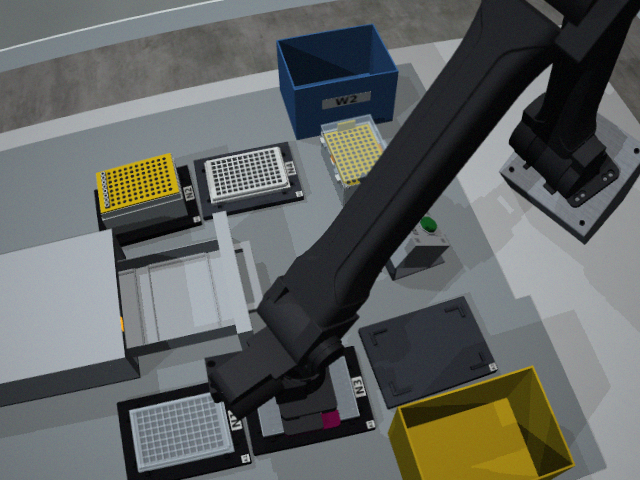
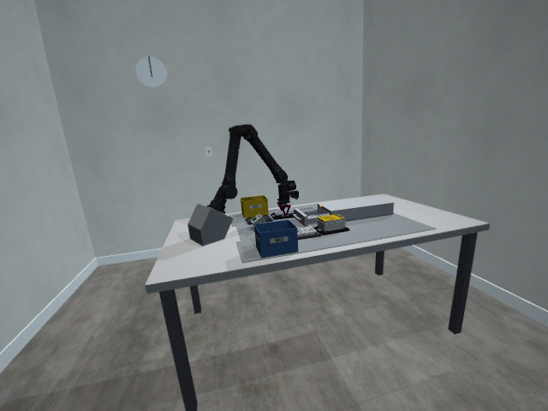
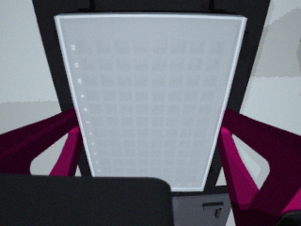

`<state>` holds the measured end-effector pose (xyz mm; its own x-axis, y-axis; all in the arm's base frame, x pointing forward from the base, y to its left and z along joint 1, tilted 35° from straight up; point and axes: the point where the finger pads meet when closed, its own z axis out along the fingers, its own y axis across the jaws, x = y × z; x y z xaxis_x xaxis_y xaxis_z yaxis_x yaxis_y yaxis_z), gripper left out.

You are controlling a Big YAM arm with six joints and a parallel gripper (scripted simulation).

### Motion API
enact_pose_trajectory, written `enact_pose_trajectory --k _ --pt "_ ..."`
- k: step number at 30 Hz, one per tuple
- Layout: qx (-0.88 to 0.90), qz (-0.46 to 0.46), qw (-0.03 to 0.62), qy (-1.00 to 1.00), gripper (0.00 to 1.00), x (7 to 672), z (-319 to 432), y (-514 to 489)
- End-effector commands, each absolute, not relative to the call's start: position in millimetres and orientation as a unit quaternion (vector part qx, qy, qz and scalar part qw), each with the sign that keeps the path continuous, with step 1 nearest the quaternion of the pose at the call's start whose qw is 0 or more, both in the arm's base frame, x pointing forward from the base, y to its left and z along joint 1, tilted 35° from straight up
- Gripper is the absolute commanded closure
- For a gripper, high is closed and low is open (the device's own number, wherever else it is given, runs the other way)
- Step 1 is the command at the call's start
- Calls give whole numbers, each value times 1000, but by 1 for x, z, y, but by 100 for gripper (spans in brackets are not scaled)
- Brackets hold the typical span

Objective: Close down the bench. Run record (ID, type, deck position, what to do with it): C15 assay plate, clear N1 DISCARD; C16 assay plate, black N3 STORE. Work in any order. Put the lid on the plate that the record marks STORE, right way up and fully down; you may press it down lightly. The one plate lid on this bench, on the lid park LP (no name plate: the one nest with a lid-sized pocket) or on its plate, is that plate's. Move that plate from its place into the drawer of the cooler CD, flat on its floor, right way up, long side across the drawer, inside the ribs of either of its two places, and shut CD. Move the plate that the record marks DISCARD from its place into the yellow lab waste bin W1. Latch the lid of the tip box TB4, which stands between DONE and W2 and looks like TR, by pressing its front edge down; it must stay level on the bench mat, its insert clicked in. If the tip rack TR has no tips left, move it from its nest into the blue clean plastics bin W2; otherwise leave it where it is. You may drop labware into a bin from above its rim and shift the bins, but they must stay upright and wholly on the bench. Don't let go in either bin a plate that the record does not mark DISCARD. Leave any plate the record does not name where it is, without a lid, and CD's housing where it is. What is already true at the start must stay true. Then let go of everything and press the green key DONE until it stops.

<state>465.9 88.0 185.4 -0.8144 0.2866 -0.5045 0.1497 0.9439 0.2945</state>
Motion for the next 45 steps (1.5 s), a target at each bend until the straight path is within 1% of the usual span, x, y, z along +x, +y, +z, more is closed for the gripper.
enact_pose_trajectory --k 1,8,16,45 --pt "115 122 275 947 100 466 180 91" --pt "115 121 273 947 100 465 182 91" --pt "113 126 293 941 100 463 204 89" --pt "114 126 294 940 100 463 210 87"
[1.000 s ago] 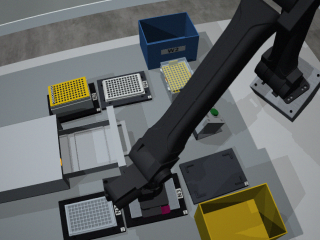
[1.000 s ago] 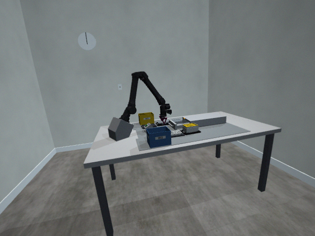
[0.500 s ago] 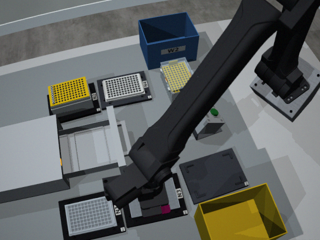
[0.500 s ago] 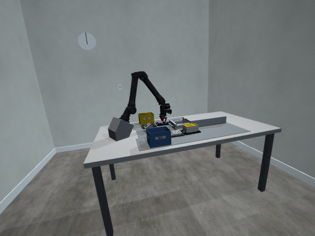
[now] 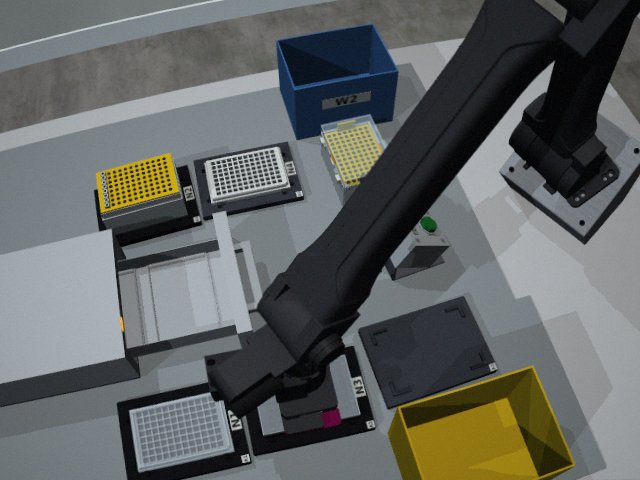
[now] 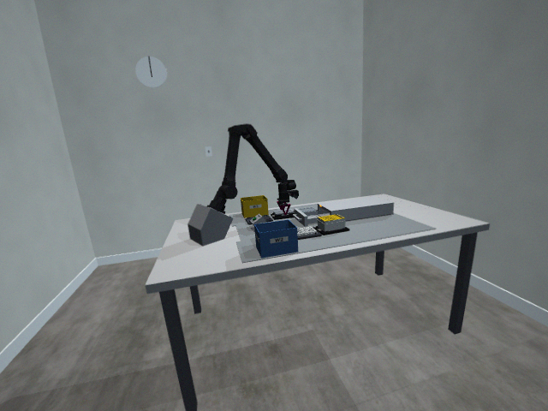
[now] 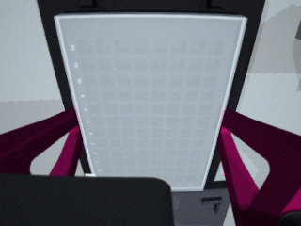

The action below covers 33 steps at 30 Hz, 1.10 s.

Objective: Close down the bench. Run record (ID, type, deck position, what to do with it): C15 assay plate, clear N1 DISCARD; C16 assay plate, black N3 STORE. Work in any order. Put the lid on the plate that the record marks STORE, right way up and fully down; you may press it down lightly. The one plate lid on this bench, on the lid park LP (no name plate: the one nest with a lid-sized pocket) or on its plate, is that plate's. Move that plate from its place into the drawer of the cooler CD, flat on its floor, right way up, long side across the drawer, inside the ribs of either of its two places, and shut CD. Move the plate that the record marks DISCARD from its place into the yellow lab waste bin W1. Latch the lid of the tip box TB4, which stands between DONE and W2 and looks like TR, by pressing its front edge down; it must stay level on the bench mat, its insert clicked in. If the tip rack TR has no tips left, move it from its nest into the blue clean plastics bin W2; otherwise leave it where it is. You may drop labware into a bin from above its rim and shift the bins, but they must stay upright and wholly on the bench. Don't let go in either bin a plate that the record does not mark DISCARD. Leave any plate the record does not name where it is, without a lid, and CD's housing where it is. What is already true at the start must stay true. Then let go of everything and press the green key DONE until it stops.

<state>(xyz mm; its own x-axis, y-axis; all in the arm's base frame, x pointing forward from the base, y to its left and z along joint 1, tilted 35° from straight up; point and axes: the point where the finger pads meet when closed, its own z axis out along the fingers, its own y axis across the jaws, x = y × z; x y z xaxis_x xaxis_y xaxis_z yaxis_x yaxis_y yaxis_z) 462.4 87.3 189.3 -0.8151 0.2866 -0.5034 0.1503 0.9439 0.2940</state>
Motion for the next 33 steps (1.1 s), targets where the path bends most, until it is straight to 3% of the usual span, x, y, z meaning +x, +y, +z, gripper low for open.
enact_pose_trajectory --k 1,33 --pt "114 126 294 940 100 463 210 87" --pt "113 128 304 937 100 464 224 85"
